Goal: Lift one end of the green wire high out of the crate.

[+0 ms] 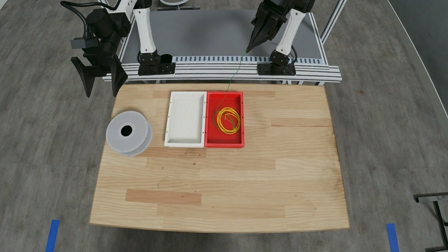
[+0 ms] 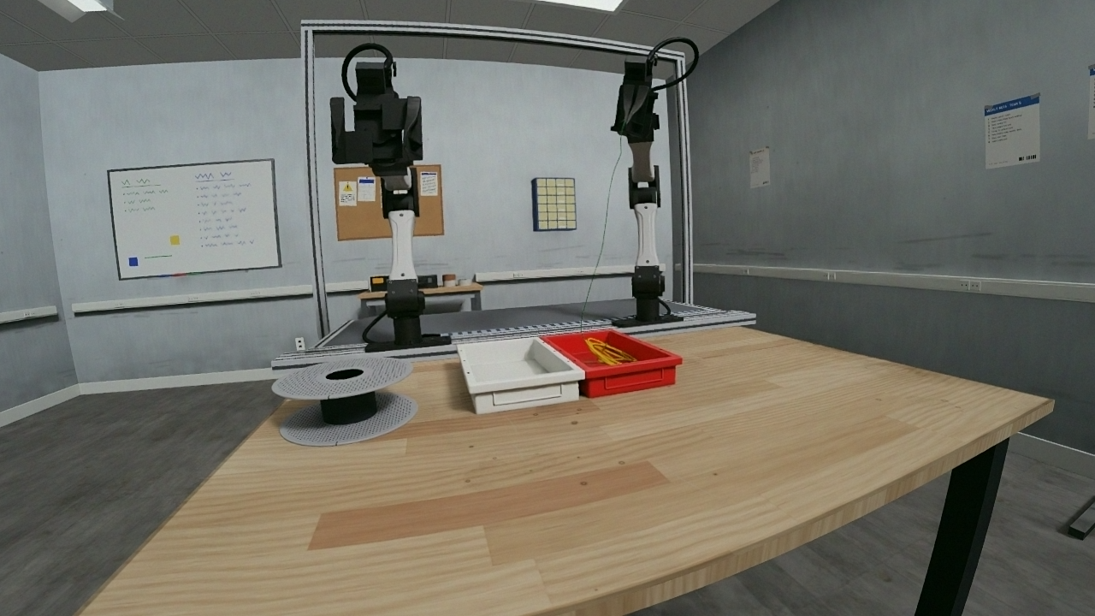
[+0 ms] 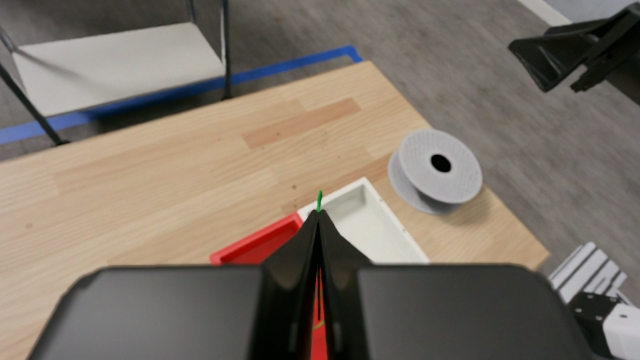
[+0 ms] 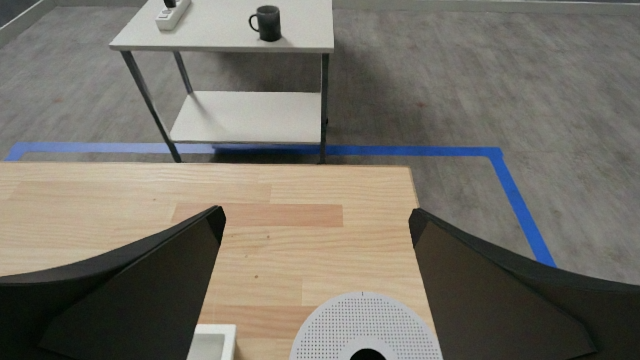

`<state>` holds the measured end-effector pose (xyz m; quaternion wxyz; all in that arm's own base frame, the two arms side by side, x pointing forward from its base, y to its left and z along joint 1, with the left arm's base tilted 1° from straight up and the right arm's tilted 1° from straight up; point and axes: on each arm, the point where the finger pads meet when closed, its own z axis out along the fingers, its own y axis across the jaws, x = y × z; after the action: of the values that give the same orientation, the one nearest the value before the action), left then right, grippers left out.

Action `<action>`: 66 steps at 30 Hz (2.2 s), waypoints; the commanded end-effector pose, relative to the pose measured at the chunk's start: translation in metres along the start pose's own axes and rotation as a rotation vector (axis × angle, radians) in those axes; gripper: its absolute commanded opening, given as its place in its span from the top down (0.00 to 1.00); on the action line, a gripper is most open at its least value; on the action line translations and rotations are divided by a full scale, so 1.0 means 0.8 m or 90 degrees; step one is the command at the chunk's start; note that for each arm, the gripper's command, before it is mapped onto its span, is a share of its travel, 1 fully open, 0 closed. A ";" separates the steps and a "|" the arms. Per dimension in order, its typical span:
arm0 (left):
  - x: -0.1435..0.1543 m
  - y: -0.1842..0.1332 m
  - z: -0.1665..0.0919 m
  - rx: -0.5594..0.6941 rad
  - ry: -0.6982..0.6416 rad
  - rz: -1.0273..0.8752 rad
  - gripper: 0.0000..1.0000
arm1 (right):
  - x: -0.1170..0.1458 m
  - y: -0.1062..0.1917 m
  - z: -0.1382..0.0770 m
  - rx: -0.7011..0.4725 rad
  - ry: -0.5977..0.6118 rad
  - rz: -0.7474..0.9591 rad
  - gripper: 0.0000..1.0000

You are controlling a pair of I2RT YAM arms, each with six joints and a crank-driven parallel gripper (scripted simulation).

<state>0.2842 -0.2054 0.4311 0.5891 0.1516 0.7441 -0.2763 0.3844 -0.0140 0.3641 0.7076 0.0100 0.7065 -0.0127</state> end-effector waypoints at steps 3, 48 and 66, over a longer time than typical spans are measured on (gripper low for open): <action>-0.016 0.000 -0.002 0.007 -0.042 -0.005 1.00 | 0.005 0.003 -0.003 -0.001 0.001 0.002 0.00; -0.037 -0.002 -0.010 0.018 -0.089 -0.005 1.00 | 0.005 0.003 -0.003 -0.001 0.001 0.002 0.00; -0.037 -0.002 -0.010 0.018 -0.089 -0.005 1.00 | 0.005 0.003 -0.003 -0.001 0.001 0.002 0.00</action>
<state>0.2837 -0.2024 0.4623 0.6337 0.1414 0.6996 -0.2983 0.3844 -0.0140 0.3641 0.7076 0.0100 0.7065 -0.0127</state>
